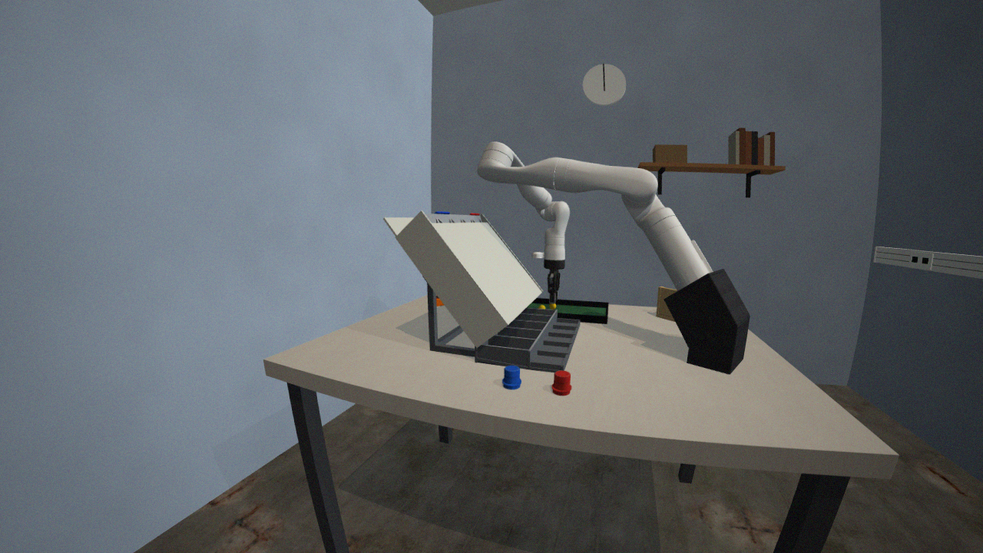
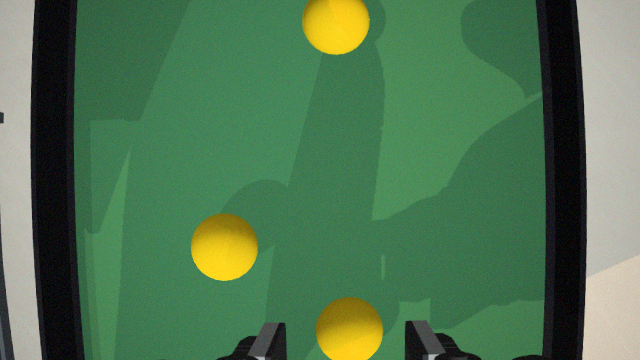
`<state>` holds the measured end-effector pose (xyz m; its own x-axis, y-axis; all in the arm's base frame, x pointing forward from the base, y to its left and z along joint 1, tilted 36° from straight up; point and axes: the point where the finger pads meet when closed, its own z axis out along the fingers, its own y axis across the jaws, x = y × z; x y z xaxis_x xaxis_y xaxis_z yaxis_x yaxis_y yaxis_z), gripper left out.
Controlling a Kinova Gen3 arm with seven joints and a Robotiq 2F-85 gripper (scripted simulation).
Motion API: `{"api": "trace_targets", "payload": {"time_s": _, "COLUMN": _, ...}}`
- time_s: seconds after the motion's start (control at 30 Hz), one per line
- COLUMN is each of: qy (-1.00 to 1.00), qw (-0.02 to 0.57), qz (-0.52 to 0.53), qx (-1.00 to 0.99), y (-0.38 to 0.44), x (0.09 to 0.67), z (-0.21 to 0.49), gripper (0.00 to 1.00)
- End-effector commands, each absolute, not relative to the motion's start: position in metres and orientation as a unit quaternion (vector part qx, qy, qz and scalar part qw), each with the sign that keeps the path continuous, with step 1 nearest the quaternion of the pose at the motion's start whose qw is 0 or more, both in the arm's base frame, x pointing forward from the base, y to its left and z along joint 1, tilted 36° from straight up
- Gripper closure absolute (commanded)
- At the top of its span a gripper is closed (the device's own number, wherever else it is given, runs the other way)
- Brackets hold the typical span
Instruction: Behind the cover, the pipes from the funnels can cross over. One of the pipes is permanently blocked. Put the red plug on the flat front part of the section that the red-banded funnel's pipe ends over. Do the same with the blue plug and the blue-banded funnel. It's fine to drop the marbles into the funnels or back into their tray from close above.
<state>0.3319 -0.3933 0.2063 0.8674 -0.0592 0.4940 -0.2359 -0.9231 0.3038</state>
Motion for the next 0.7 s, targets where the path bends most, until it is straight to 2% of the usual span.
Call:
{"api": "trace_targets", "payload": {"time_s": 0.0, "qy": -0.081, "qw": 0.185, "qz": 0.246, "qx": 0.948, "y": -0.3954, "x": 0.3317, "z": 0.2075, "gripper": 0.50}}
{"api": "trace_targets", "payload": {"time_s": 0.67, "qy": -0.081, "qw": 0.185, "qz": 0.247, "qx": 0.948, "y": -0.3978, "x": 0.3355, "z": 0.2011, "gripper": 0.50}}
